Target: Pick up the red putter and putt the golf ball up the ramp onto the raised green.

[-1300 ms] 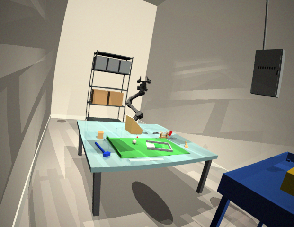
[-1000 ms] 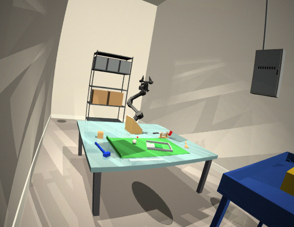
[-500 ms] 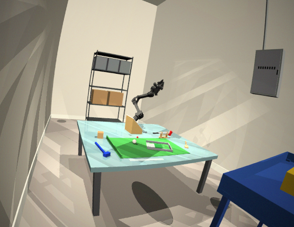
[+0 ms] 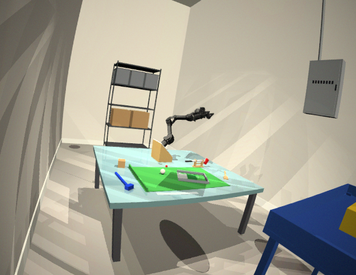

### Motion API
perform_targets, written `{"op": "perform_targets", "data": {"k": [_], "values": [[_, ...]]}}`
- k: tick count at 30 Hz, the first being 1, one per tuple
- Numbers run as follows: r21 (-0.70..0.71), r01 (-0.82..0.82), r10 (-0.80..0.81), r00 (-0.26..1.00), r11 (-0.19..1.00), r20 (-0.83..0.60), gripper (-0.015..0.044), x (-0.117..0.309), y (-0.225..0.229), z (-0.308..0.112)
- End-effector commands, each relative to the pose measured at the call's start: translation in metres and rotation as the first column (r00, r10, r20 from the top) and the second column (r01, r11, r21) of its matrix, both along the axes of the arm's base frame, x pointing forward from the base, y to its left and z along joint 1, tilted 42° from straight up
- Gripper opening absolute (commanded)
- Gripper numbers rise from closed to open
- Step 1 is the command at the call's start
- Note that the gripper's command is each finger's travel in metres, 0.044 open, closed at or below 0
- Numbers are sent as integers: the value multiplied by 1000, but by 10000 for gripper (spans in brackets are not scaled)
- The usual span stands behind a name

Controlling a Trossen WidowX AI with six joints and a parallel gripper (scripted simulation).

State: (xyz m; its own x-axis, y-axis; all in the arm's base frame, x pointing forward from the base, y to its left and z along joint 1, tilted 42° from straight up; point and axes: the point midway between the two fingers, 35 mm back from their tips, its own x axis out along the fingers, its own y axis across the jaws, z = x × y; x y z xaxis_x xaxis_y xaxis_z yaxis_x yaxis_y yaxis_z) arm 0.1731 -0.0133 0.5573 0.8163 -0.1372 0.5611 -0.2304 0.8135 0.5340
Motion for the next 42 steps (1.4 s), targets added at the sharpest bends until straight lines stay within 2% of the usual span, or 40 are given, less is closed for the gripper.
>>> {"op": "perform_targets", "data": {"k": [1, 8, 14, 18, 23, 28, 32, 35, 42], "values": [[-267, -24, -36, 976, 963, -217, 440, 59, 23, -45], [-581, -225, -95, 879, 782, -467, 440, 123, 50, -129], [-695, -495, -113, 767, 522, -632, 440, 154, 70, -217], [-675, -667, -91, 687, 316, -721, 440, 160, 81, -277], [-581, -811, -18, 582, 67, -813, 440, 150, 93, -346], [-474, -868, 111, 462, -148, -880, 440, 125, 103, -402], [-438, -854, 275, 366, -282, -889, 440, 100, 113, -435], [-445, -837, 364, 326, -317, -872, 440, 89, 118, -443], [-445, -837, 364, 326, -317, -872, 440, 90, 118, -444]]}}
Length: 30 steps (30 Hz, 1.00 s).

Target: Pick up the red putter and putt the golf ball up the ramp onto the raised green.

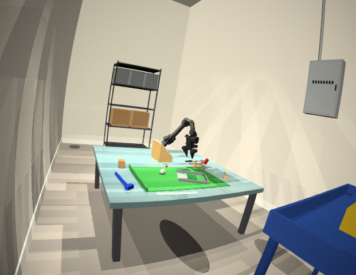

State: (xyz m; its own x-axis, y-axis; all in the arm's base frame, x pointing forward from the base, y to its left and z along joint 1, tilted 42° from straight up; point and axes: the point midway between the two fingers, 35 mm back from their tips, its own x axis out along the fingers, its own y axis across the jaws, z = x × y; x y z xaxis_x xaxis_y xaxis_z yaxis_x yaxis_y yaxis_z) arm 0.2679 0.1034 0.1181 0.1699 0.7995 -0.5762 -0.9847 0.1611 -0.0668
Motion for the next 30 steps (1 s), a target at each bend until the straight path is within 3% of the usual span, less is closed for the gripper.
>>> {"op": "perform_targets", "data": {"k": [1, 30], "values": [[48, -38, 38, 999, 998, -5, 440, -4, 1, -5], [50, -38, 38, 999, 998, -5, 440, 2, 32, -40]]}}
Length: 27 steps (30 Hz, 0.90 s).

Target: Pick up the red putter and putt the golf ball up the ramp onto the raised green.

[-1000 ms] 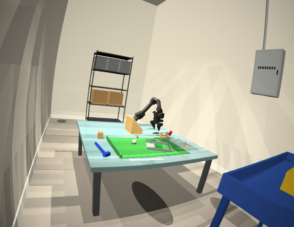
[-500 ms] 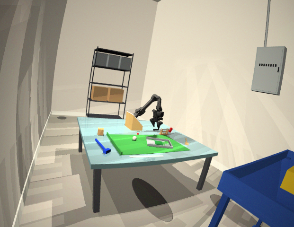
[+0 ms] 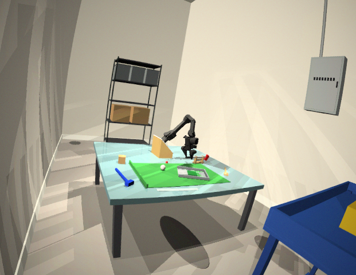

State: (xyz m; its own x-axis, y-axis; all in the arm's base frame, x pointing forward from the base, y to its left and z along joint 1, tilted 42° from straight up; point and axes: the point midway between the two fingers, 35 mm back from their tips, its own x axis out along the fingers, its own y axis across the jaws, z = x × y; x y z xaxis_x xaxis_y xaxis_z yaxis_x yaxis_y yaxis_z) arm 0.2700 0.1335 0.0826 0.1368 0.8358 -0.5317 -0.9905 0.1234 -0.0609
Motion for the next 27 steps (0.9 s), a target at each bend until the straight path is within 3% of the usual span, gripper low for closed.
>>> {"op": "perform_targets", "data": {"k": [1, 21, 27], "values": [[-4, 3, -3, 1000, 1000, -8, 440, 0, 2, -5], [-3, 3, -3, 1000, 1000, -8, 440, 3, 17, -21], [2, 0, 0, 1000, 1000, 1, 282, 3, 16, -17]]}}
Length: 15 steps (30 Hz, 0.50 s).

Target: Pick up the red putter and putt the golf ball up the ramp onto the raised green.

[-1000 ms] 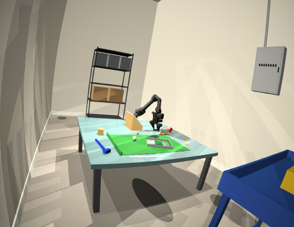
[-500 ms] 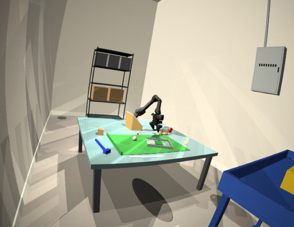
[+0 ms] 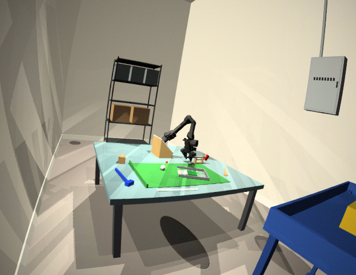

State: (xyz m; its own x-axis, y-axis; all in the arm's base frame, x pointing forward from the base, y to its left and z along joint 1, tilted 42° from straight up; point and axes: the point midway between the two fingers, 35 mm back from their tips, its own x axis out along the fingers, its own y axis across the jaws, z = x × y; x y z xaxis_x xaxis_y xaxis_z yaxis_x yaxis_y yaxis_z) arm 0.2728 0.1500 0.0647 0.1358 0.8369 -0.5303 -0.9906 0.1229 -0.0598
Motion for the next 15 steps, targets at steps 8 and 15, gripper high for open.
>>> {"op": "perform_targets", "data": {"k": [8, 15], "values": [[0, 0, 0, 1000, 1000, 1, 72, 0, 0, 1], [0, 0, 0, 1000, 1000, 1, 0, 0, 0, 1]]}}
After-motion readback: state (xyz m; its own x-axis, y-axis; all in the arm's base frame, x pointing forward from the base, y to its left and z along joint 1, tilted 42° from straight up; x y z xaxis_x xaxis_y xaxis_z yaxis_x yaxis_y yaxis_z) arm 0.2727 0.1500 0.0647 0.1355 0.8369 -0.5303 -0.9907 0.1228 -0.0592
